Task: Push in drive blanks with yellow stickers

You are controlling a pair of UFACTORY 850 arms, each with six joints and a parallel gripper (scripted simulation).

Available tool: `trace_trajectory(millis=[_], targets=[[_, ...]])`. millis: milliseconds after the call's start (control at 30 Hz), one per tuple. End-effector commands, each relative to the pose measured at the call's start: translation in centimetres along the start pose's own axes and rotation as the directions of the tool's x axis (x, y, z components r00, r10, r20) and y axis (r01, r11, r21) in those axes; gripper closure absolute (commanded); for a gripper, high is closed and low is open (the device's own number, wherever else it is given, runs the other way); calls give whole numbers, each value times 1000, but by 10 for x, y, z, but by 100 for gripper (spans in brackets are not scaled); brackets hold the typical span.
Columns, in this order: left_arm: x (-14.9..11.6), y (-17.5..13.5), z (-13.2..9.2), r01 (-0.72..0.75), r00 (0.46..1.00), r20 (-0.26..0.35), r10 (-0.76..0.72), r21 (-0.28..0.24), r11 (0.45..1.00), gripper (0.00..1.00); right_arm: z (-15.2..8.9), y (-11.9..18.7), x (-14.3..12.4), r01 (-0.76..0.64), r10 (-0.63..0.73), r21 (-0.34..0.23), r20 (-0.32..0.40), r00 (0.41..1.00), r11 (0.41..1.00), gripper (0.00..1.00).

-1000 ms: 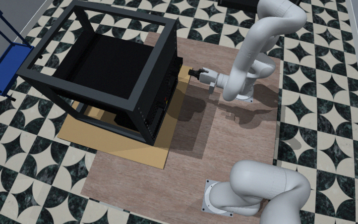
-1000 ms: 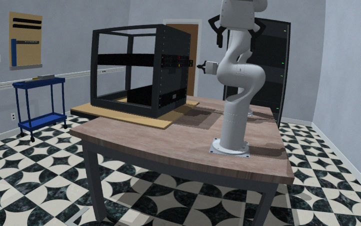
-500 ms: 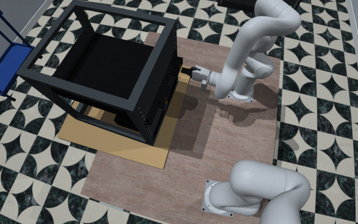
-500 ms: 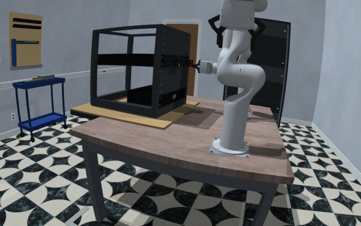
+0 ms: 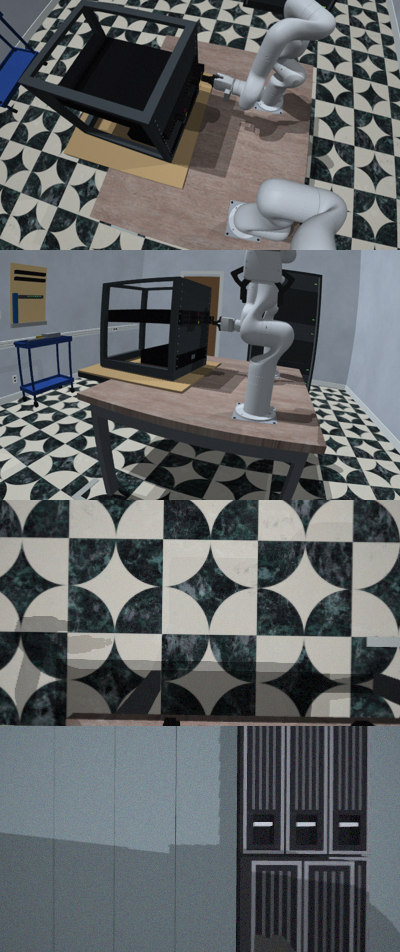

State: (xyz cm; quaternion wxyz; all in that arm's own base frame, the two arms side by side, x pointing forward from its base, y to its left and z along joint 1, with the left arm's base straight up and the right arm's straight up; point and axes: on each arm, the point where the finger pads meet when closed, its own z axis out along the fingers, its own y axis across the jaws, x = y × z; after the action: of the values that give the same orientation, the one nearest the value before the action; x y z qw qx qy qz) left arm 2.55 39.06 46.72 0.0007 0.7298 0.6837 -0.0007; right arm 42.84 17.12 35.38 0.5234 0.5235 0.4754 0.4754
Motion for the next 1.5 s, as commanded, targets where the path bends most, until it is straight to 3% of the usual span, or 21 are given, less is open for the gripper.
trace_trajectory(millis=[0,1467], targets=[[0,0,-1,0,1000,-2,0,0,1000,0,6,1,0,-1,1,-3,0,1000,1000,100],[0,0,-1,0,1000,-2,0,0,1000,0,28,1,0,-1,1,-3,0,1000,1000,100]])
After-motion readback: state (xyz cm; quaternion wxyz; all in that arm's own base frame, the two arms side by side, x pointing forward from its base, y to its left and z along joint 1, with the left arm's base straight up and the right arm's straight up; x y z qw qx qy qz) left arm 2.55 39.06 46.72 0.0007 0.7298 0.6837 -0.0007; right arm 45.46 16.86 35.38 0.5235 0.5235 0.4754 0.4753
